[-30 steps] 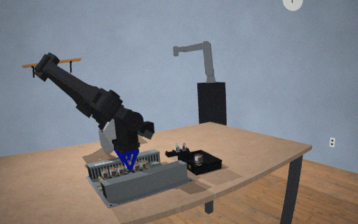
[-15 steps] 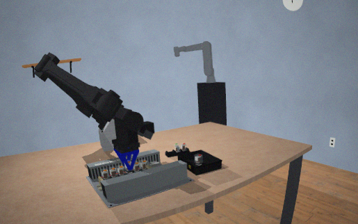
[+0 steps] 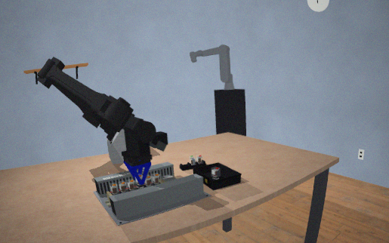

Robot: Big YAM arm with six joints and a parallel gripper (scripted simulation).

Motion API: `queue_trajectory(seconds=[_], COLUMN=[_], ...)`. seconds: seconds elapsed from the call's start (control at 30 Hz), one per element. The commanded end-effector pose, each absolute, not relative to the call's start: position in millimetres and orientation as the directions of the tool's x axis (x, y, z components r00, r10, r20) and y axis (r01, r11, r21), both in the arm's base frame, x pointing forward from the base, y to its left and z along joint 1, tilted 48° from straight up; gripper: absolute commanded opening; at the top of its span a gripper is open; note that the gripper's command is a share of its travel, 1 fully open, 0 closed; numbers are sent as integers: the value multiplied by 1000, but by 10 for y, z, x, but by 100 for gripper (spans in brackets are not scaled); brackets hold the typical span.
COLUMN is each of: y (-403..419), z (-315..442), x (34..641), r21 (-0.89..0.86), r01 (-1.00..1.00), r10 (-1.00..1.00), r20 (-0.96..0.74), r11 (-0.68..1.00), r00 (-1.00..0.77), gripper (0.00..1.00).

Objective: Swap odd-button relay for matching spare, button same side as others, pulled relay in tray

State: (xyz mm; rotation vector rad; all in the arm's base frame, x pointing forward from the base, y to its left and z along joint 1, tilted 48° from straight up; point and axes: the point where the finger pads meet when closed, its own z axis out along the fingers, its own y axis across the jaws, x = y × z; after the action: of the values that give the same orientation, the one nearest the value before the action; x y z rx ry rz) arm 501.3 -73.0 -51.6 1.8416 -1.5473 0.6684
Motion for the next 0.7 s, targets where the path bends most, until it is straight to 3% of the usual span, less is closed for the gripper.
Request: queue_trajectory(seconds=[0.0,0.67], y=[-578,-579], z=[-441,-448], x=[5196,5197], r21=[115,121], r01=[-985,-984], r10=[-659,-659], r20=[732,732], r11=[-128,-127], r00=[171,175], gripper=[0,0])
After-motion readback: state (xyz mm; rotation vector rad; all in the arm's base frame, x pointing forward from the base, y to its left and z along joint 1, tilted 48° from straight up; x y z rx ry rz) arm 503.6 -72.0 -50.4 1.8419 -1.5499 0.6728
